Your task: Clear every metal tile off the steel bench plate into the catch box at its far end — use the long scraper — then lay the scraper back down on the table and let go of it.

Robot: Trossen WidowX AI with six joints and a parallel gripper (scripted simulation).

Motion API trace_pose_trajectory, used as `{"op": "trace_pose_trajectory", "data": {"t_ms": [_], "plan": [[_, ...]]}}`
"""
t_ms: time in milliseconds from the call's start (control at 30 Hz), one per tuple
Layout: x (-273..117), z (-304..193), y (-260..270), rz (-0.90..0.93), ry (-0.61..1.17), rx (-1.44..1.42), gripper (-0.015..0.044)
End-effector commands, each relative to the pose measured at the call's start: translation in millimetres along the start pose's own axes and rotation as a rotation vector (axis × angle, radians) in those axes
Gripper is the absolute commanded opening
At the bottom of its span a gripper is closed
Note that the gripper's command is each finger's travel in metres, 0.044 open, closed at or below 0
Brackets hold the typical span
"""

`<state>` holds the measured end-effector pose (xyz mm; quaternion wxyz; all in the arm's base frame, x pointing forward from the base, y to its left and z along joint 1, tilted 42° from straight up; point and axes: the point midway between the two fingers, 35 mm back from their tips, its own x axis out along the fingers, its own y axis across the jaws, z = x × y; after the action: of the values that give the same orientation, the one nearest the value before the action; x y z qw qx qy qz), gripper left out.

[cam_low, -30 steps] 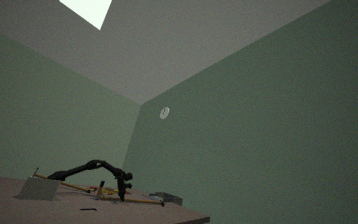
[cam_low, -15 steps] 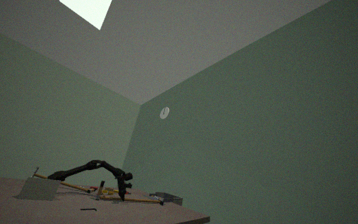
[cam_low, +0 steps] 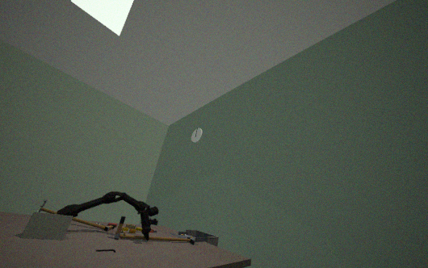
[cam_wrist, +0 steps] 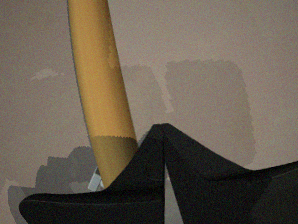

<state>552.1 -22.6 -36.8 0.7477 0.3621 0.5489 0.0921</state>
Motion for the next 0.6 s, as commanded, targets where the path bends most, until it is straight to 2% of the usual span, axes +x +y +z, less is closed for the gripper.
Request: {"op": "trace_pose_trajectory", "data": {"t_ms": [0, 367, 567], "plan": [[1, 1, 10, 0.007, -0.003, -0.01, 0.0], [2, 1, 21, 0.009, -0.003, -0.01, 0.0], [-13, 9, 11, 0.001, -0.003, -0.002, 0.0]]}}
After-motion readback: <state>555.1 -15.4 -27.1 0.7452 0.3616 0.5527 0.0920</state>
